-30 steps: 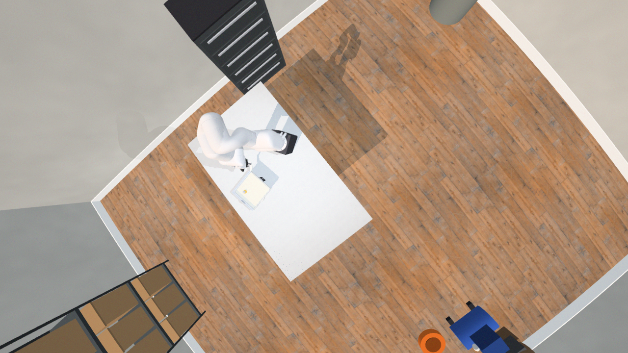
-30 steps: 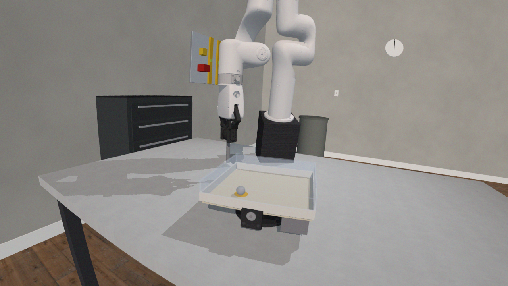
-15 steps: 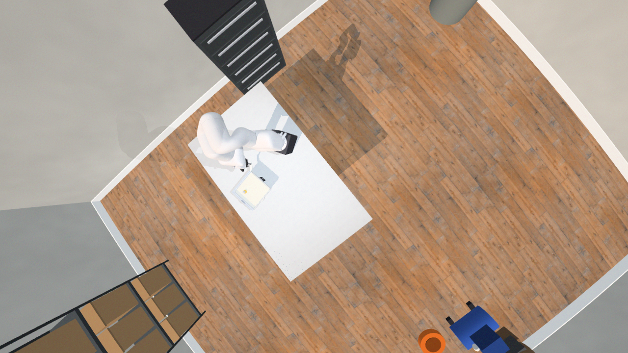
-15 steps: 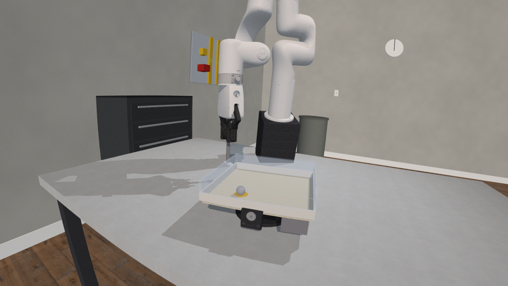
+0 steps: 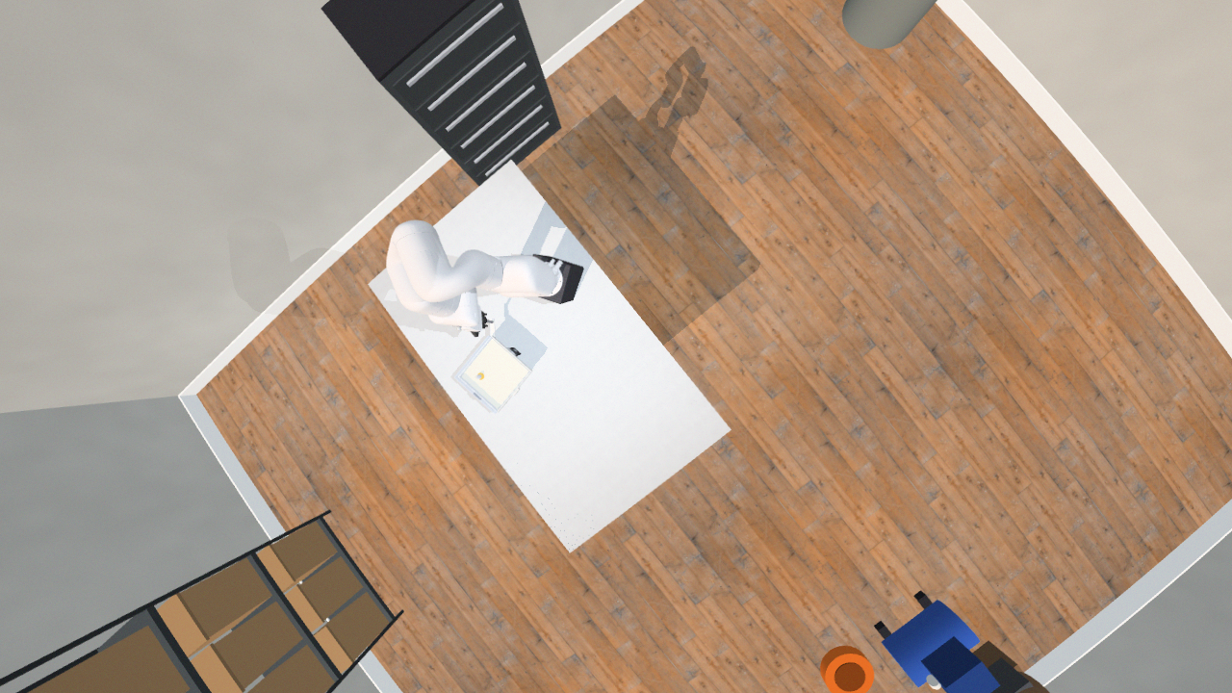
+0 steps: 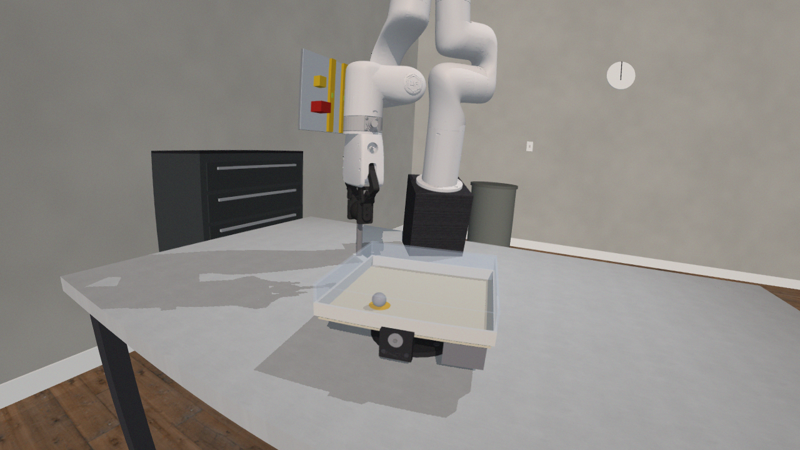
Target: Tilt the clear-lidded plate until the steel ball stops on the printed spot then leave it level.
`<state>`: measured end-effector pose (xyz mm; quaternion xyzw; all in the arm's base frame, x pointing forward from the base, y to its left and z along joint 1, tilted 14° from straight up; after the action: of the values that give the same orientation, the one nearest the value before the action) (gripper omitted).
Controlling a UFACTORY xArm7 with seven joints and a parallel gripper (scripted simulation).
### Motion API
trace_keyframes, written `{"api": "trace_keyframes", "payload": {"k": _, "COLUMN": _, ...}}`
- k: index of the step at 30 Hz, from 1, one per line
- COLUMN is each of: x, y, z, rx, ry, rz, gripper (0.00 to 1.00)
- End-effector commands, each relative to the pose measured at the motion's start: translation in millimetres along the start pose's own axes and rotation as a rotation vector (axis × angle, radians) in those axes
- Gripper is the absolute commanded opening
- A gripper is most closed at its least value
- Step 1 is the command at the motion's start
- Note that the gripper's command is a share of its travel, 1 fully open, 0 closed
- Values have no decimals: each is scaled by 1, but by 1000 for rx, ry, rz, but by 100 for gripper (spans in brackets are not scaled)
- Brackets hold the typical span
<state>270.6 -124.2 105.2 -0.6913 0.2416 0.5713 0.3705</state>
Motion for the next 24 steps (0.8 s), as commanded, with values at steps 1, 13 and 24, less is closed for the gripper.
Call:
{"api": "trace_keyframes", "payload": {"k": 1, "x": -1, "y": -1, "z": 0, "rx": 0, "ry": 3, "rz": -2, "gripper": 0}}
{"api": "trace_keyframes", "payload": {"k": 13, "x": -1, "y": -1, "z": 0, "rx": 0, "ry": 3, "rz": -2, "gripper": 0}}
{"api": "trace_keyframes", "payload": {"k": 24, "x": -1, "y": -1, "z": 0, "rx": 0, "ry": 3, "rz": -2, "gripper": 61}}
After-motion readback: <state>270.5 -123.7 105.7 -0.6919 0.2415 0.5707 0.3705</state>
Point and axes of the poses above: the point where the finger pads meet when closed, its own x axis out along the fingers, its own y axis across the jaws, z = x × y, the point moved 9 cm from there along -x, back along the fingers, and after that the axes turned 6 degrees about x, right-handed, at the moved point
